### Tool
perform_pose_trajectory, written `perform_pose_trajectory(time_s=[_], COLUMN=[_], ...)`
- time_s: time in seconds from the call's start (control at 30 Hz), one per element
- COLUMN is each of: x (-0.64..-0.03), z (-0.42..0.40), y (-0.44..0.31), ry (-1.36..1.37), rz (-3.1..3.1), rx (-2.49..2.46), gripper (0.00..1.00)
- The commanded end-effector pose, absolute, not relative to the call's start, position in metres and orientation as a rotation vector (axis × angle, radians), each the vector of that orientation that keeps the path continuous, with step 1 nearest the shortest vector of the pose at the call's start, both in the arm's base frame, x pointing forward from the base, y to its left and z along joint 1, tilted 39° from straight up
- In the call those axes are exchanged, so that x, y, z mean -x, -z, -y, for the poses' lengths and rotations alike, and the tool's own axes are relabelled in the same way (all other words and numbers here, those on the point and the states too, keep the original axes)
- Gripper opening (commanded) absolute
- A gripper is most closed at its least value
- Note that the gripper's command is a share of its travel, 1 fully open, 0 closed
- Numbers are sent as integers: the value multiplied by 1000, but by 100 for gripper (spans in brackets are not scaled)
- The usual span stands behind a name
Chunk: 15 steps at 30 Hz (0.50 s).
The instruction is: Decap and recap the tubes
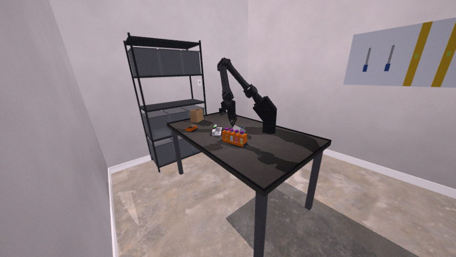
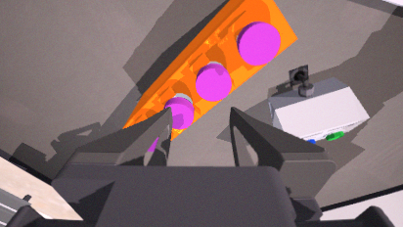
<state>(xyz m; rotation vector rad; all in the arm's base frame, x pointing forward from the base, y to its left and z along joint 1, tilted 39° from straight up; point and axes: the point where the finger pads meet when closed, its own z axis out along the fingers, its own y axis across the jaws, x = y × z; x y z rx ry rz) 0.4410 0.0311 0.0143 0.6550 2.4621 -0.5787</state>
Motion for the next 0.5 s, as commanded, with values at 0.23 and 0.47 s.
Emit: perform_pose_trajectory(time_s=[0.23,0.47], x=[-443,-435], z=[-77,-103], y=[16,37], ry=[776,877], rz=[-2641,-2668], rx=[91,525], gripper=[49,49])
